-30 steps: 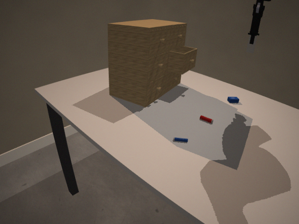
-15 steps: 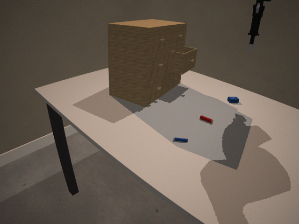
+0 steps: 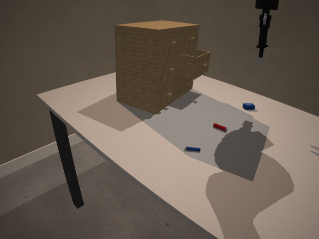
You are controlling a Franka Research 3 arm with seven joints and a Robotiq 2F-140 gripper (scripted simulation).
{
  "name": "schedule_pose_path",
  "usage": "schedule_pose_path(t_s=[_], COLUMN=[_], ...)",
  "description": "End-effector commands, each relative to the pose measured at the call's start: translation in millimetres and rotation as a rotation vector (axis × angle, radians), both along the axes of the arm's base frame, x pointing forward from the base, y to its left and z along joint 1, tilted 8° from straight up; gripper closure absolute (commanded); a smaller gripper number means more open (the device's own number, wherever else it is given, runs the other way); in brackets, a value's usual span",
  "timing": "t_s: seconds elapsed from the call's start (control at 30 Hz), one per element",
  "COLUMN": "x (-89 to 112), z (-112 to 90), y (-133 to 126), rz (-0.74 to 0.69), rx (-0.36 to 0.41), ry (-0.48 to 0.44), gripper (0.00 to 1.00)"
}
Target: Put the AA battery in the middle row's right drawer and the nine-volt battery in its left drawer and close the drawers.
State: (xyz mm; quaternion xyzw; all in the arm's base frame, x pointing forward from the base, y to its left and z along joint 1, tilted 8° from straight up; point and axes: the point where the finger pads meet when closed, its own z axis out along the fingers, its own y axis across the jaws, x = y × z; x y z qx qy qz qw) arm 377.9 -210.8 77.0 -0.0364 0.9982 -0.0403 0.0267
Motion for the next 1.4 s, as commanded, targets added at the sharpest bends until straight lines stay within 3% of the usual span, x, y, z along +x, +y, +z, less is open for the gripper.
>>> schedule_pose_path(t_s=[0.0, 0.37, 1.37], x=[15, 32, 32], z=[-6, -24, -24], y=[2, 18, 18], rz=[-0.123, -0.135, -0.135], rx=[-0.025, -0.040, -0.040], ry=[-0.022, -0.023, -0.023], gripper=[0.80, 0.80, 0.80])
